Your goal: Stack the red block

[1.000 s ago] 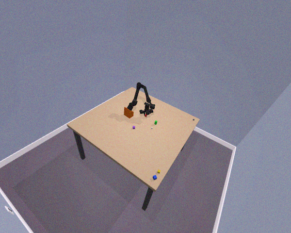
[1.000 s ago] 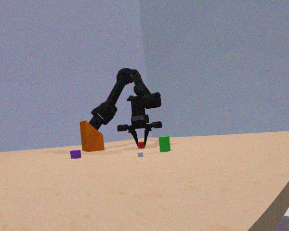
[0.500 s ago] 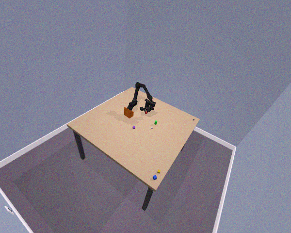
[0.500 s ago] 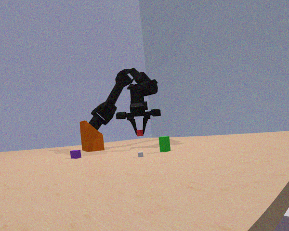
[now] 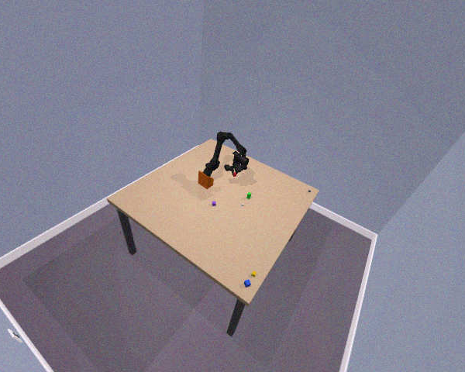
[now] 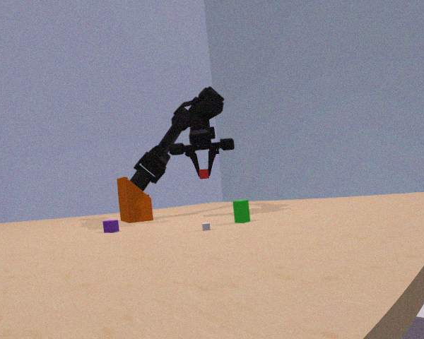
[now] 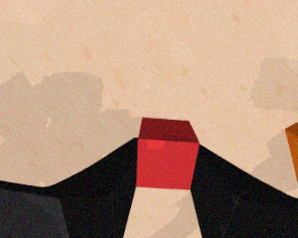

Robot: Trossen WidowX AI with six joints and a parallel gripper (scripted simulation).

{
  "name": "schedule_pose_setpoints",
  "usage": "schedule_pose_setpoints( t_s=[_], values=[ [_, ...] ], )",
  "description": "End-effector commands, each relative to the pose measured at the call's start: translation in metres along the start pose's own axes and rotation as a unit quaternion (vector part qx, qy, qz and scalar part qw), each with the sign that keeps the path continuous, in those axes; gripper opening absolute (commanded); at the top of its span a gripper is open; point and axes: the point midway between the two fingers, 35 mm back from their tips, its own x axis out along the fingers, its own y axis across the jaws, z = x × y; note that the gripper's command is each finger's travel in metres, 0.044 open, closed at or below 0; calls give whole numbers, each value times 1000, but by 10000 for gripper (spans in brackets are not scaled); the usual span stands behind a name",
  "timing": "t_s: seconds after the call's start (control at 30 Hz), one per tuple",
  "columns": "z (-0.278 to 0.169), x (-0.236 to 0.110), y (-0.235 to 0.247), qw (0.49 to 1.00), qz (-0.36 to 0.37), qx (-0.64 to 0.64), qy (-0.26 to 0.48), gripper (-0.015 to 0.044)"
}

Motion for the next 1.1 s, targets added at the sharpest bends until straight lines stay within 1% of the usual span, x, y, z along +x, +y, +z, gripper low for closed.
schedule_pose_setpoints(
  t_s=[0.0,0.17,0.33,1.07],
  values=[
    [0,-1,0,1000,0,0,0,0],
    [1,-5,1,1000,1,-3,2,0],
    [14,-8,7,1000,3,-4,-2,0],
    [95,-18,59,1000,3,-5,-3,0]
  ],
)
